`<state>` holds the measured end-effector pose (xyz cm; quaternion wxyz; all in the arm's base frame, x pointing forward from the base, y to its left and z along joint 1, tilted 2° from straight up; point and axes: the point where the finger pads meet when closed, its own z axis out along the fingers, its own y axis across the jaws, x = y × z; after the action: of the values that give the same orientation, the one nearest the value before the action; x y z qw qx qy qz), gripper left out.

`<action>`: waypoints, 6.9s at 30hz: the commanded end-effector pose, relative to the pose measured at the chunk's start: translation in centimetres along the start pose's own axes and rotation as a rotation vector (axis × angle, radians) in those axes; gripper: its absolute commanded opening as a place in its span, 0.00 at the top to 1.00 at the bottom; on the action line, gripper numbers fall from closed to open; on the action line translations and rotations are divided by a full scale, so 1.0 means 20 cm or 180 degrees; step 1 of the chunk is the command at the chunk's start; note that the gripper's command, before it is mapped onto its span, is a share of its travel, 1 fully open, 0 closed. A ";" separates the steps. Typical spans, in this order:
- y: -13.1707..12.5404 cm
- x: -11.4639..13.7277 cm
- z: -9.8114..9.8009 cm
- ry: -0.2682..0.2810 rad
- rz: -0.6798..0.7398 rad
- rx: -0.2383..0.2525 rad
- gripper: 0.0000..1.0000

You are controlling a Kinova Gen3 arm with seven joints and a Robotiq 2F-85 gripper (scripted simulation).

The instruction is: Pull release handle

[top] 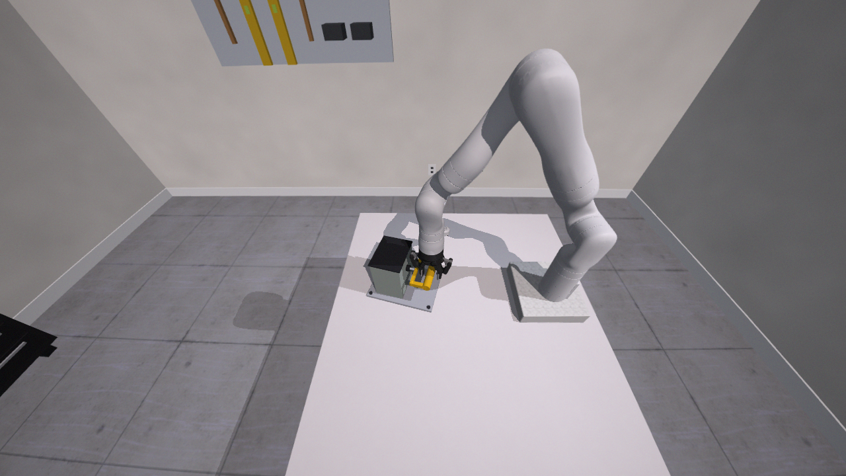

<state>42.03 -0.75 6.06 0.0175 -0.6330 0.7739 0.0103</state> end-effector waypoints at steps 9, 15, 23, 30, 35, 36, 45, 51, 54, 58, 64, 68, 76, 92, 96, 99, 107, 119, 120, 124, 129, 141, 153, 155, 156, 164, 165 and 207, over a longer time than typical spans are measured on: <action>0.00 0.00 0.00 -0.0001 0.0000 0.0004 0.46; 0.00 0.00 0.00 -0.0001 0.0000 0.0004 0.46; 0.00 0.00 0.00 -0.0001 0.0000 0.0004 0.46; 0.00 0.00 0.00 -0.0001 0.0000 0.0004 0.46; 0.00 0.00 0.00 -0.0001 0.0000 0.0004 0.46; 0.00 0.00 0.00 -0.0001 0.0000 0.0004 1.00; 0.00 0.00 0.00 -0.0001 0.0000 0.0004 1.00; 0.00 0.00 0.00 -0.0001 0.0000 0.0004 1.00; 0.00 0.00 0.00 -0.0001 0.0000 0.0004 1.00; 0.00 0.00 0.00 -0.0001 0.0000 0.0004 1.00; 0.00 0.00 0.00 -0.0001 0.0000 0.0004 1.00; 0.00 0.00 0.00 -0.0001 0.0000 0.0004 1.00; 0.00 0.00 0.00 -0.0001 0.0000 0.0004 1.00; 0.00 0.00 0.00 -0.0001 0.0000 0.0004 1.00; 0.00 0.00 0.00 -0.0001 0.0000 0.0004 1.00; 0.00 0.00 0.00 -0.0001 0.0000 0.0004 1.00; 0.00 0.00 0.00 -0.0001 0.0000 0.0004 1.00; 0.05 0.00 0.00 -0.0001 0.0000 0.0004 1.00; 0.06 0.00 0.00 -0.0001 0.0000 0.0004 1.00; 0.10 0.00 0.00 -0.0001 0.0000 0.0004 1.00; 0.17 0.00 0.00 -0.0001 0.0000 0.0004 1.00; 0.26 0.00 0.00 -0.0001 0.0000 0.0004 1.00; 0.29 0.00 0.00 -0.0001 0.0000 0.0004 1.00; 0.29 0.00 0.00 -0.0001 0.0000 0.0004 1.00; 0.29 0.00 0.00 -0.0001 0.0000 0.0004 1.00; 0.29 0.00 0.00 -0.0001 0.0000 0.0004 1.00; 0.29 0.00 0.00 -0.0001 0.0000 0.0004 1.00; 0.33 0.00 0.00 -0.0001 0.0000 0.0004 1.00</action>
<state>36.38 0.39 6.04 0.0231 -0.6322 0.7745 0.0036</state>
